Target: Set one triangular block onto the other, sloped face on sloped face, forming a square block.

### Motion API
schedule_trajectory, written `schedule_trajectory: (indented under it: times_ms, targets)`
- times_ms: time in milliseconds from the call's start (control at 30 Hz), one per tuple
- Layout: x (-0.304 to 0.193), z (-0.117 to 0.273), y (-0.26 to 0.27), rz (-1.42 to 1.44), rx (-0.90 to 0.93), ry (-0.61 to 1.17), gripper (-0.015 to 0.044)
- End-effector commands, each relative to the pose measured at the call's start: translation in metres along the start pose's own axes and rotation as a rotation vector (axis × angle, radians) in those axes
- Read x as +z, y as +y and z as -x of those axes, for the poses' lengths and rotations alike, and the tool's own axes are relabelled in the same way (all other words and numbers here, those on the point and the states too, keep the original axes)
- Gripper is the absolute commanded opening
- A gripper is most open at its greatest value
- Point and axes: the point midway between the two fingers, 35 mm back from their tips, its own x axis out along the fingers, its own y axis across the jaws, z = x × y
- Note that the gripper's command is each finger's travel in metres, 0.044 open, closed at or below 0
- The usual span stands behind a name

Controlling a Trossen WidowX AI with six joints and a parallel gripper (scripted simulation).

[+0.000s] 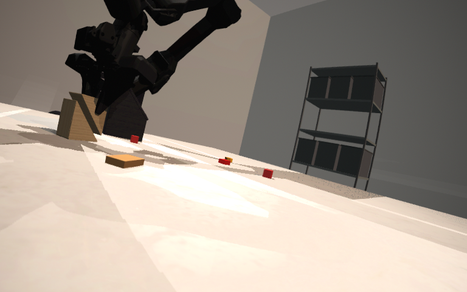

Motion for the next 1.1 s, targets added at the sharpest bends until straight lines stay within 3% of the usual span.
schedule_trajectory:
  times_ms: [0,1067]
  targets:
    - [-0.0007,-0.0035,-0.0007,-0.006,0.002,0.006,0.0000]
    - [0.0007,-0.0115,-0.0009,-0.008,0.003,0.008,0.0000]
